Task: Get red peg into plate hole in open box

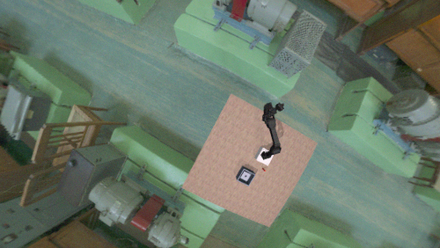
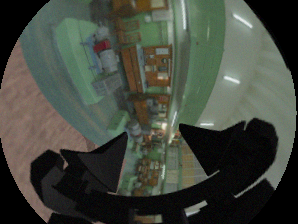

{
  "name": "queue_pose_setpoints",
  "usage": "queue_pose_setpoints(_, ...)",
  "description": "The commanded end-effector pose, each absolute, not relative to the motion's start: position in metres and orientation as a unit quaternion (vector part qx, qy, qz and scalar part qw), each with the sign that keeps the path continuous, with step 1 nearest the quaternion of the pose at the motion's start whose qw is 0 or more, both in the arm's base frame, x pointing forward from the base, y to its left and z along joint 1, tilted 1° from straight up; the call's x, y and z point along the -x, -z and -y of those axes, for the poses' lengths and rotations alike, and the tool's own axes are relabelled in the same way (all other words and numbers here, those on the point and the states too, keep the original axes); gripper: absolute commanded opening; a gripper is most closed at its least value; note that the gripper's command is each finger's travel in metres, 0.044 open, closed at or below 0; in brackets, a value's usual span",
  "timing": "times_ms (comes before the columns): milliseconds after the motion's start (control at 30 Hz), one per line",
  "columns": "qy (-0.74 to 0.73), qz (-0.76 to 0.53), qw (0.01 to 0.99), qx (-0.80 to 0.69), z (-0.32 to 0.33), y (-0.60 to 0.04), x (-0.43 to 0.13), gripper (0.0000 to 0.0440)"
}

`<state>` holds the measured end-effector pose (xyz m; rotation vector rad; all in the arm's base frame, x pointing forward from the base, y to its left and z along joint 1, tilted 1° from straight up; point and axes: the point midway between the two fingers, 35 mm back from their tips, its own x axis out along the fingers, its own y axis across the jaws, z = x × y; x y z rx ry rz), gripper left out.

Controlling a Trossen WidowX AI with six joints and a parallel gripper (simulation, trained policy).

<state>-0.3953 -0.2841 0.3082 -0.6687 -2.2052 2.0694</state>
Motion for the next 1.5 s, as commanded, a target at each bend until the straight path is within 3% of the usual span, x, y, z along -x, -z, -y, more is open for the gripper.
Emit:
queue_pose_setpoints(0,-0.673,0.708,0.015,0.211,0.289,-0.308,0.393,0.0422)
queue_pose_setpoints(33,-0.679,0.705,0.007,0.205,0.295,-0.307,0.390,0.0438)
queue_pose_setpoints(233,-0.701,0.691,-0.069,0.162,0.345,-0.298,0.342,0.0440)
queue_pose_setpoints(733,-0.704,0.647,-0.284,0.076,0.417,-0.281,0.150,0.0440)
queue_pose_setpoints(1067,-0.674,0.606,-0.420,0.055,0.406,-0.268,0.018,0.0440)
queue_pose_setpoints(1467,-0.616,0.550,-0.559,0.067,0.342,-0.255,-0.114,0.0440)
